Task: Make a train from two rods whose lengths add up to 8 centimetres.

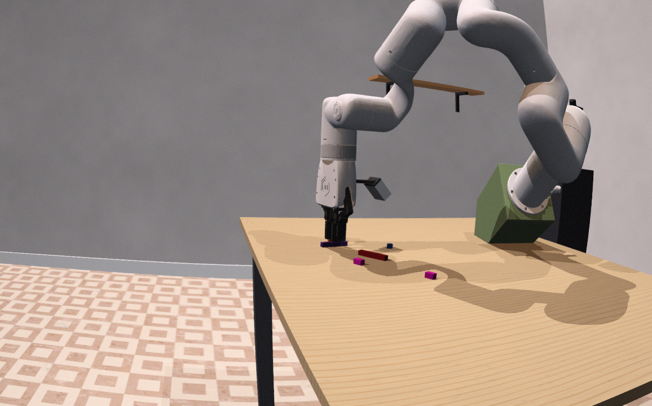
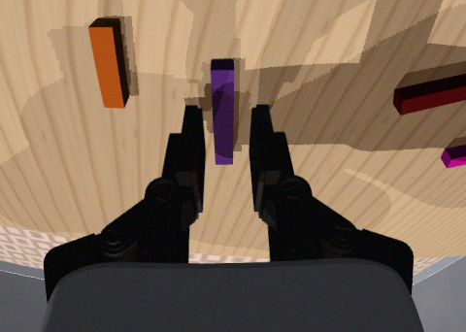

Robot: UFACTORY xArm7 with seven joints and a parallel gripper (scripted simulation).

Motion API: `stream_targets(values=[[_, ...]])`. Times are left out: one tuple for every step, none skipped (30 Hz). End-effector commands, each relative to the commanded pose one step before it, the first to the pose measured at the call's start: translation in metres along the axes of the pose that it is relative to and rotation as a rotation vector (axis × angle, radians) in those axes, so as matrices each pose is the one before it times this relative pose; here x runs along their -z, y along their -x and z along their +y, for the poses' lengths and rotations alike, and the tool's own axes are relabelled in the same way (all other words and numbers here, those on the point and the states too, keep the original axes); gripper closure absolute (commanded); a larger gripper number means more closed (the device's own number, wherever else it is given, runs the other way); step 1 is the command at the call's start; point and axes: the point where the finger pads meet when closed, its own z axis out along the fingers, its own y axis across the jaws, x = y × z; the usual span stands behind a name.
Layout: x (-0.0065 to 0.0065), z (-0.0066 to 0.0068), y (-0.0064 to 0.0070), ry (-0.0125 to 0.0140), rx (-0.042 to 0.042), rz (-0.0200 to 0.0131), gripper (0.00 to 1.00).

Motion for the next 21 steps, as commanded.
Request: stream_targets(values=[[0.00228, -0.00172, 0.00060, -0.00456, -0.00038, -0.00253, 0.76], [0.00000, 0.00000, 0.00000, 0.00000, 0.00000, 0.00000, 0.76], [0.00000, 0.00000, 0.00000, 0.00000, 0.00000, 0.00000, 0.76], [0.00000, 0.00000, 0.00000, 0.00000, 0.00000, 0.00000, 0.76], [0.00000, 0.00000, 0.00000, 0.00000, 0.00000, 0.00000, 0.76], [0.00000, -0.00003, 0.00001, 0.00000, 0.00000, 0.00000, 0.76], [0.00000, -0.00007, 0.00003, 0.00000, 0.00000, 0.00000, 0.76], [0.00000, -0.00012, 0.00004, 0.00000, 0.00000, 0.00000, 0.76], [0.00000, -0.00016, 0.00006, 0.00000, 0.00000, 0.00000, 0.76], [0.00000, -0.00019, 0.00007, 0.00000, 0.00000, 0.00000, 0.76], [0.00000, 0.00000, 0.00000, 0.00000, 0.00000, 0.00000, 0.76], [0.00000, 0.00000, 0.00000, 0.00000, 0.00000, 0.00000, 0.76], [0.00000, -0.00022, 0.00008, 0.00000, 0.00000, 0.00000, 0.76], [0.00000, -0.00023, 0.00008, 0.00000, 0.00000, 0.00000, 0.76], [0.00000, -0.00022, 0.00008, 0.00000, 0.00000, 0.00000, 0.76], [0.00000, -0.00019, 0.00007, 0.00000, 0.00000, 0.00000, 0.76], [0.00000, -0.00016, 0.00006, 0.00000, 0.00000, 0.00000, 0.76], [0.00000, -0.00012, 0.00004, 0.00000, 0.00000, 0.00000, 0.76], [0.00000, -0.00007, 0.00002, 0.00000, 0.00000, 0.00000, 0.76], [0.00000, -0.00003, 0.00001, 0.00000, 0.00000, 0.00000, 0.76], [0.00000, 0.00000, 0.00000, 0.00000, 0.00000, 0.00000, 0.76]])
